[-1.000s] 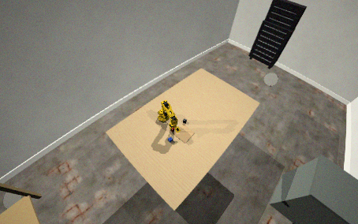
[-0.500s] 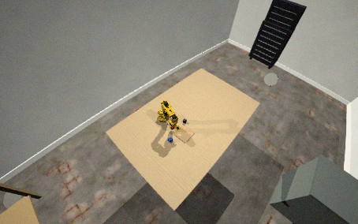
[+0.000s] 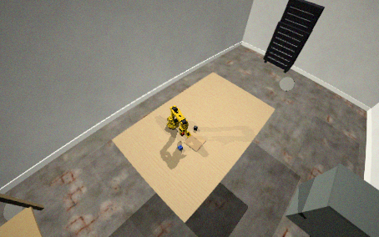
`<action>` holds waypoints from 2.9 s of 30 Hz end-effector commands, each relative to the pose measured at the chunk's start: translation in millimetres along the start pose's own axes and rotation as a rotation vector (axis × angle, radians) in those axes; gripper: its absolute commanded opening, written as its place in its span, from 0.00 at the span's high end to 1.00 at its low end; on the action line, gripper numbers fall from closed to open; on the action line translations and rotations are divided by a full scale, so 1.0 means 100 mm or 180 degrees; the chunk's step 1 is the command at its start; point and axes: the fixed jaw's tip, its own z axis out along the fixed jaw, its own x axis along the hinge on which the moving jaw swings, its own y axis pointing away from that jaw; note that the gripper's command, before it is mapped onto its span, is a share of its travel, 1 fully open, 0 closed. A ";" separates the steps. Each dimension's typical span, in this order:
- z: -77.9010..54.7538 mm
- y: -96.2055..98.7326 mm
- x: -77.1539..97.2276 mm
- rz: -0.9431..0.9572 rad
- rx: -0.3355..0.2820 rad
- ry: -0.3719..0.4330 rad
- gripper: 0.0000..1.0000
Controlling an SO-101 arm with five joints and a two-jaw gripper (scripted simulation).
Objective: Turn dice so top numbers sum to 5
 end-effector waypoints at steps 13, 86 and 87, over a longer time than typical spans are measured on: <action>-0.20 0.06 -0.39 -0.0204 0.0025 -0.0289 1.00; -0.13 0.72 -1.41 -0.1059 0.0000 -0.0841 1.00; -0.13 0.72 -1.41 -0.1059 0.0000 -0.0837 1.00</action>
